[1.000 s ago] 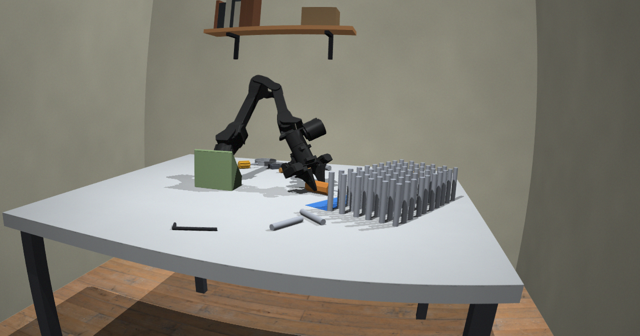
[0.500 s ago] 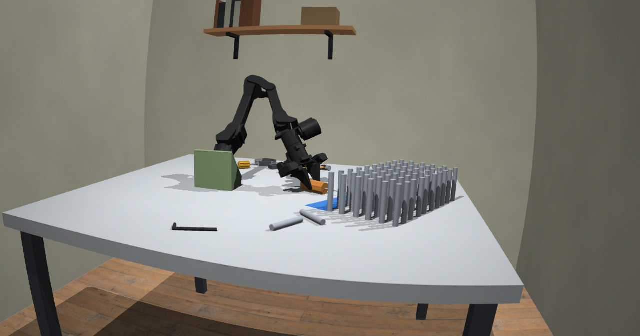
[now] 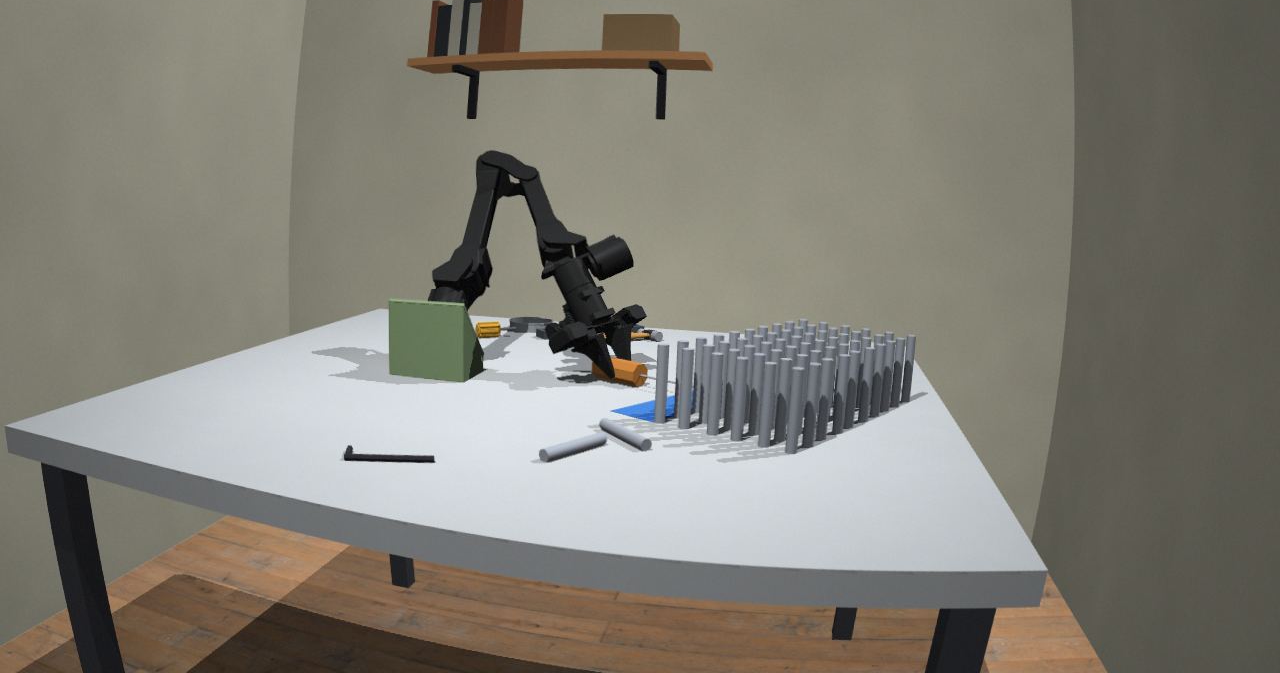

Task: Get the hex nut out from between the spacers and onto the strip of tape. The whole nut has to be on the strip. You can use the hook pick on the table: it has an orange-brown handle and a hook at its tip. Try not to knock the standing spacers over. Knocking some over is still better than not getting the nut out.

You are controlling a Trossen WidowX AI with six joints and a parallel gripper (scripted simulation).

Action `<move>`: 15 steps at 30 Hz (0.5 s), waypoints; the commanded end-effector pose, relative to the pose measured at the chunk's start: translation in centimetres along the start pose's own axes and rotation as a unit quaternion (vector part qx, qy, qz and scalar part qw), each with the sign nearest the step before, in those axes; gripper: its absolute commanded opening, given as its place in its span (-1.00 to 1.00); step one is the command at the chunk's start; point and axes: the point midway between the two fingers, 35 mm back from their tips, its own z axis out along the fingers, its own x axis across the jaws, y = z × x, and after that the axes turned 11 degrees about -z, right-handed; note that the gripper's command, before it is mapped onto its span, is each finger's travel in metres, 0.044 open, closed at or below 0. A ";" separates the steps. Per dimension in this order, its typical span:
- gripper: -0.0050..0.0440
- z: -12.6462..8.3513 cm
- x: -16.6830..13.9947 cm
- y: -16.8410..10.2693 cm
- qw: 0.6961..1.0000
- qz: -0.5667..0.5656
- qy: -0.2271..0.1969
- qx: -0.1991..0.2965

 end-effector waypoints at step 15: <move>-1.00 -1.5 -0.7 1.5 1.000 -0.001 -0.003 0.010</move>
